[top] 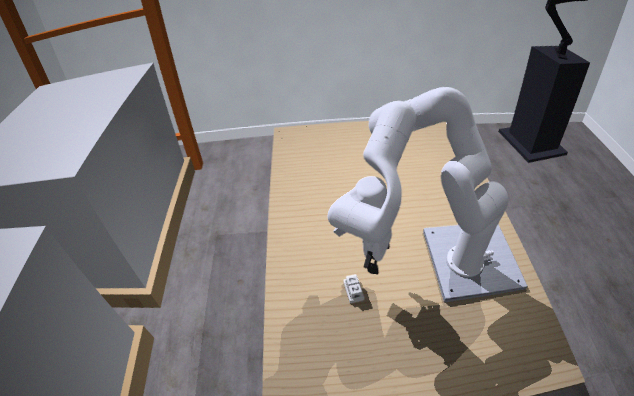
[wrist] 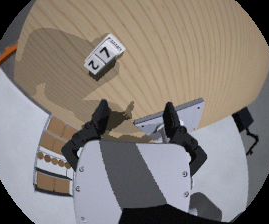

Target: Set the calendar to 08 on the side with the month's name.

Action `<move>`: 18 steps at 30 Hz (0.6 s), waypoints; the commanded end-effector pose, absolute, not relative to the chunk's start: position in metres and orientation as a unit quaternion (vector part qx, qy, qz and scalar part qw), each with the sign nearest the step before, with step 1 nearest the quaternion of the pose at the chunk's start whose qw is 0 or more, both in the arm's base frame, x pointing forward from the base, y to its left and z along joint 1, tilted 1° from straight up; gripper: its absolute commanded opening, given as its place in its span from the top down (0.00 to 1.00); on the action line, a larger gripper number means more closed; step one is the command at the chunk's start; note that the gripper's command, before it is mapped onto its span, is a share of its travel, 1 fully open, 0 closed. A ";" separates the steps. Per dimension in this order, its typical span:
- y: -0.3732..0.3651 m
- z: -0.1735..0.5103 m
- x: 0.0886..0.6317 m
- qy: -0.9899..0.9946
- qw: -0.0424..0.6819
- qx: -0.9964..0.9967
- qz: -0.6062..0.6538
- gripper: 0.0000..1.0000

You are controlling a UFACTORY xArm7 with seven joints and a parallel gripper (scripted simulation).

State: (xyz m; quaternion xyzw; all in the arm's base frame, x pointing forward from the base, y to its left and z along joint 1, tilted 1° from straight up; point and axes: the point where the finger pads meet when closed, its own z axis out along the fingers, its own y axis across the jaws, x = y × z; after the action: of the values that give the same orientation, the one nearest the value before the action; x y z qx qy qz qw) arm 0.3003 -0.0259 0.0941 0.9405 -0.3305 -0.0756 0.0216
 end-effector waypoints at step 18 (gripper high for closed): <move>-0.038 0.094 0.260 0.010 -0.013 0.997 -0.074 0.00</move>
State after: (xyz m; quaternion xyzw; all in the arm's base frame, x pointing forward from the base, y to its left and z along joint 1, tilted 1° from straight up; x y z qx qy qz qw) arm 0.2652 -0.0364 0.0926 0.9958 -0.0455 -0.0800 -0.0038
